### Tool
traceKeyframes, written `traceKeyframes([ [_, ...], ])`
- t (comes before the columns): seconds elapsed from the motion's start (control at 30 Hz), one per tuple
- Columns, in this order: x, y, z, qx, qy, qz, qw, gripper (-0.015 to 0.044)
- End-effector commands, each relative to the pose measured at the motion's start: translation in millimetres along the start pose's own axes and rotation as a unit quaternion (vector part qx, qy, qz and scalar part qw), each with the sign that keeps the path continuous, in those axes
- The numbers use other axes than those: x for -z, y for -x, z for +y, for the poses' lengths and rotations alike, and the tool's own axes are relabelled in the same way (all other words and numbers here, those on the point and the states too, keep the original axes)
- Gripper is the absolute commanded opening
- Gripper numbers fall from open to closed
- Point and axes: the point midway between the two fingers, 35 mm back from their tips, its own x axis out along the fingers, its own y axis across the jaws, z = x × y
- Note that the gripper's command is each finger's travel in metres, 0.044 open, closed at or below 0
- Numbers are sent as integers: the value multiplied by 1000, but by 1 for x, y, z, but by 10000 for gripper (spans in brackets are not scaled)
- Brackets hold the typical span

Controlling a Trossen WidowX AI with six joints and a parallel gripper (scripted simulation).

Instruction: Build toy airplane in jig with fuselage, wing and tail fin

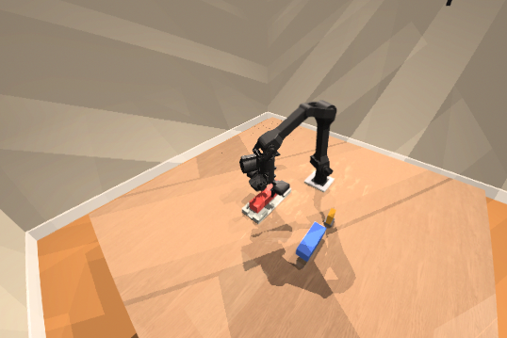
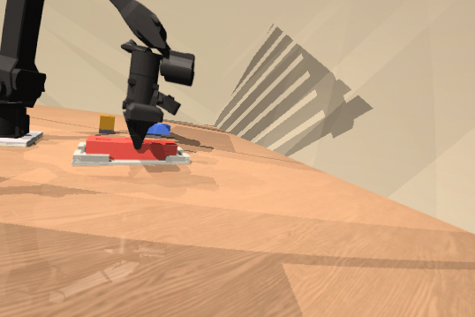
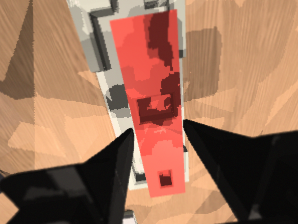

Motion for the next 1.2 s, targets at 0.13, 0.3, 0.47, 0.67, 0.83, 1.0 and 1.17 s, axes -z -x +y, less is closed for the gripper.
traceKeyframes([
  [0.13,0,0,0,0,0,0,1000,440],
  [0.3,0,0,0,0,0,0,1000,440],
  [0.47,-4,32,-2,0,0,0,1000,440],
  [0.67,0,104,-1,-1,1,0,1000,440],
  [0.83,-5,106,-3,-1,1,-1,1000,440],
  [1.0,-8,102,-3,-1,15,-1,1000,440],
  [1.17,-43,102,48,-4,15,-2,1000,440],
])
